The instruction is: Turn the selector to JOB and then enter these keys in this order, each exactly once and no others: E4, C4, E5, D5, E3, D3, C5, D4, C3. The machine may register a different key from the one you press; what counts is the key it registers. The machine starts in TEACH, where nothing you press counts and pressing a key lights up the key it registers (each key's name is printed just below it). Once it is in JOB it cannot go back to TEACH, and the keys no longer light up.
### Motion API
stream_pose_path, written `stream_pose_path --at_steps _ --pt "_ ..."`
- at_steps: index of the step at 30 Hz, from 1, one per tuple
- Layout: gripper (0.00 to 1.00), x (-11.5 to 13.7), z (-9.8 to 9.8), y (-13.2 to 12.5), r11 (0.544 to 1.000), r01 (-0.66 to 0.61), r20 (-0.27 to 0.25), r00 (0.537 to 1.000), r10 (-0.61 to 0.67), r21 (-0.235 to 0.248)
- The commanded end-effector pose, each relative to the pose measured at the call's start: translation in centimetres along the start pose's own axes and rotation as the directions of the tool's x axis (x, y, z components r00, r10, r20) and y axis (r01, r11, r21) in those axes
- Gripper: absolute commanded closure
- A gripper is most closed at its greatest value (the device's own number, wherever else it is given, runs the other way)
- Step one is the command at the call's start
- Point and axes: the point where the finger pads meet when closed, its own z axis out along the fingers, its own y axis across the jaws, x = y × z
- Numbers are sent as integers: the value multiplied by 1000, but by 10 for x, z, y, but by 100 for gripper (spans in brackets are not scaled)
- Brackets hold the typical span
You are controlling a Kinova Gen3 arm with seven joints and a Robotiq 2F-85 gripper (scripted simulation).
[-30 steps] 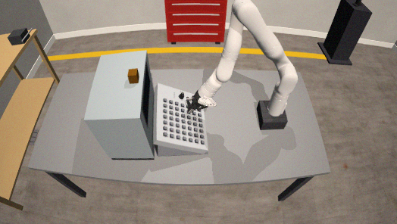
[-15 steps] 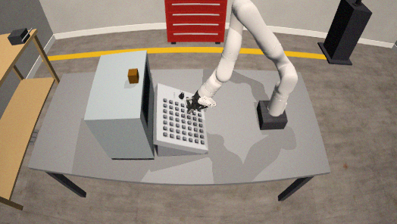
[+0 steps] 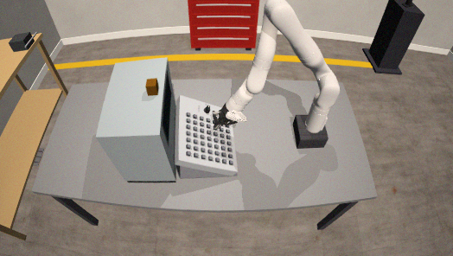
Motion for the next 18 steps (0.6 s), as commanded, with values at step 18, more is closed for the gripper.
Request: stream_pose_path --at_steps 18 --pt "90 1 -1 2 1000 7 -4 1000 -7 -4"
